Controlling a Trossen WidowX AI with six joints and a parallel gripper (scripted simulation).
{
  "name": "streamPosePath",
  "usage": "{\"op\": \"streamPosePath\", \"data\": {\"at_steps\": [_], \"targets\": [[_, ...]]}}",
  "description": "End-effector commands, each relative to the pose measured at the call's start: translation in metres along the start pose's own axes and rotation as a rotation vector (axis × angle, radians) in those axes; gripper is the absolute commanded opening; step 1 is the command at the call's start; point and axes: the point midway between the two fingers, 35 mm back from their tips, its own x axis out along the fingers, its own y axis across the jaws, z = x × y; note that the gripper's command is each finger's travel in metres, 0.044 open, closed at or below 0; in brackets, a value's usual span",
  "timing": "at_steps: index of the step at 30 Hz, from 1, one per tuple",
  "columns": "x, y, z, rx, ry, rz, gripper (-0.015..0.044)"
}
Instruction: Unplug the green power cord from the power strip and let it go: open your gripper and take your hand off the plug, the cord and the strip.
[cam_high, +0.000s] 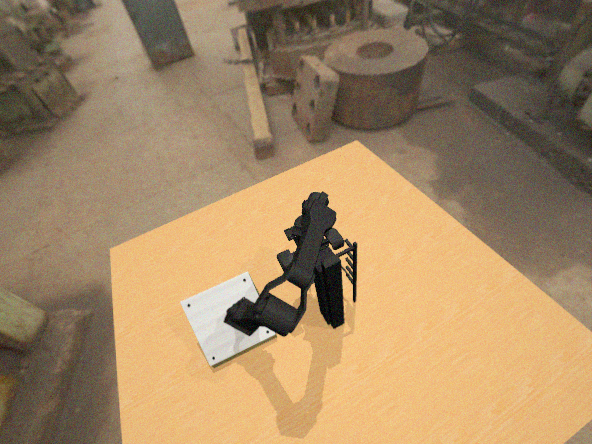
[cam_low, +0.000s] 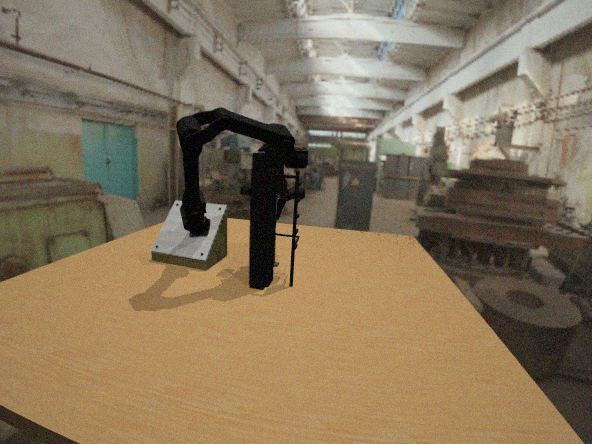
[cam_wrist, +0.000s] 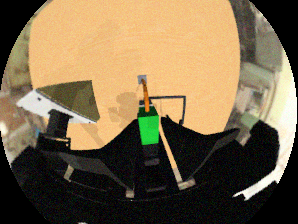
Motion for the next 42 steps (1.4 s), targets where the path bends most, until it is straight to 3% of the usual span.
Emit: {"op": "streamPosePath", "data": {"at_steps": [1, 12, 42], "targets": [[0.000, 0.000, 0.000, 0.000, 0.000, 0.000, 0.0107], [0.000, 0.000, 0.000, 0.000, 0.000, 0.000, 0.0000], [-0.005, -0.002, 0.046, -0.003, -0.002, -0.001, 0.0000]]}}
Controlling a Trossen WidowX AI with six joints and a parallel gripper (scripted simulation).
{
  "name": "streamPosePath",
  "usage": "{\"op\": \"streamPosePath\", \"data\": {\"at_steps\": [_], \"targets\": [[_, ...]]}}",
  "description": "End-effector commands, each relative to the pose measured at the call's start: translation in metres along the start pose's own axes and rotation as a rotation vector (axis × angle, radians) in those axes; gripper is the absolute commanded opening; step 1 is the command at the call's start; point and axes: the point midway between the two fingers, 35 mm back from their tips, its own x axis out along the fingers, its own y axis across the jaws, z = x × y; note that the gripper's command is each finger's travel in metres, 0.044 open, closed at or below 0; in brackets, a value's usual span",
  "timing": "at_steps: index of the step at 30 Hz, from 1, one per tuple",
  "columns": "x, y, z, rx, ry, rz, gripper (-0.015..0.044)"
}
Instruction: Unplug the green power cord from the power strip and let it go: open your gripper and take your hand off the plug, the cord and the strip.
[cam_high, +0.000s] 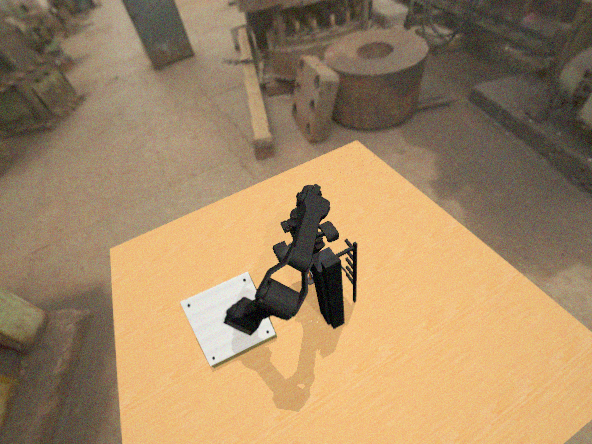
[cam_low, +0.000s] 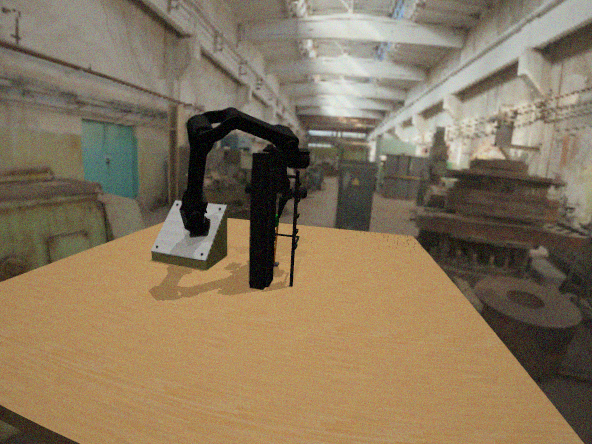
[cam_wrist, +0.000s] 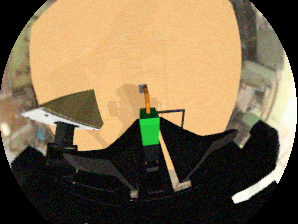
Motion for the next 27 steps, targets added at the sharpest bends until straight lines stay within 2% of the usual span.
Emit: {"op": "streamPosePath", "data": {"at_steps": [1, 14, 18, 22, 27], "targets": [[-0.006, 0.000, 0.015, -0.017, -0.006, -0.013, 0.0000], [-0.002, 0.000, 0.006, -0.018, -0.001, -0.013, 0.0341], [-0.007, -0.001, 0.026, -0.018, -0.003, -0.013, 0.0440], [-0.014, 0.001, 0.064, -0.018, -0.004, -0.013, 0.0440], [-0.014, 0.002, 0.066, -0.018, -0.004, -0.013, 0.0440]]}}
